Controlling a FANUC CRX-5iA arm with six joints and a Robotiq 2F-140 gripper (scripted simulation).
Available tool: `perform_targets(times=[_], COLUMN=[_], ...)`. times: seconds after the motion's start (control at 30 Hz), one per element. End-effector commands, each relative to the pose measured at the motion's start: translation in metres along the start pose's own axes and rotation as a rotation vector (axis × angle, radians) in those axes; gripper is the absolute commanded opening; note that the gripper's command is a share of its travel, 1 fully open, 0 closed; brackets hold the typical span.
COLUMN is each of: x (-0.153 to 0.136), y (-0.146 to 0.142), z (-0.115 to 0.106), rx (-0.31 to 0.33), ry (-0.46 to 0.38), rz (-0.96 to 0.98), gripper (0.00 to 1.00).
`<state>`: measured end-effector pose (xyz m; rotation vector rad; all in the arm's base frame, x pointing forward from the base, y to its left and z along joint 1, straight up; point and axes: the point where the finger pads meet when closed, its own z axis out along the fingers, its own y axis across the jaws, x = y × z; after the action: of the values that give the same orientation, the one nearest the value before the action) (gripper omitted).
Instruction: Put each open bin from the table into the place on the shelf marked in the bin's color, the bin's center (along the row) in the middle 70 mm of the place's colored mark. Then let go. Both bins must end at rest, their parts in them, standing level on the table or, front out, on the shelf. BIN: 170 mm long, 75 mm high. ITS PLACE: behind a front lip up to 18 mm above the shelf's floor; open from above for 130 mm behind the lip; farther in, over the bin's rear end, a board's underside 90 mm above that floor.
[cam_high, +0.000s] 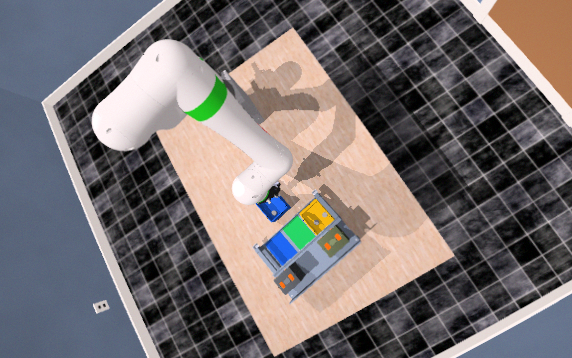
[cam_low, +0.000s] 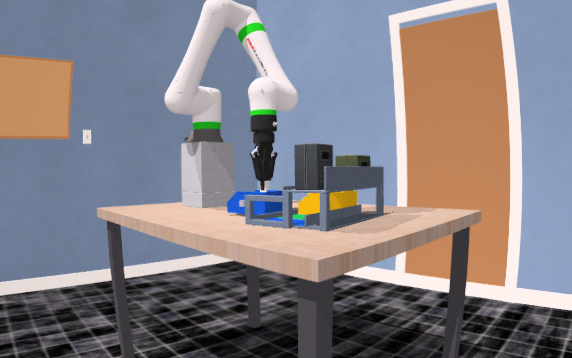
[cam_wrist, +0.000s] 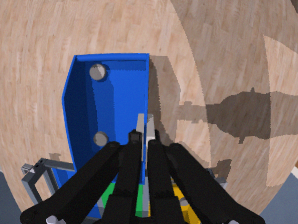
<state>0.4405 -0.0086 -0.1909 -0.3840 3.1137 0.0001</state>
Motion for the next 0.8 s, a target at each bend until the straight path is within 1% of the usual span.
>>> perform_targets(times=[0.0,0.33,0.77], x=[0.000,0.000,0.000], y=[0.000,0.000,0.000], z=[-0.004,-0.016,-0.026], rx=[0.000,0.000,0.000], ry=[0.000,0.000,0.000], rz=[0.000,0.000,0.000], gripper=[0.00,0.00,0.00])
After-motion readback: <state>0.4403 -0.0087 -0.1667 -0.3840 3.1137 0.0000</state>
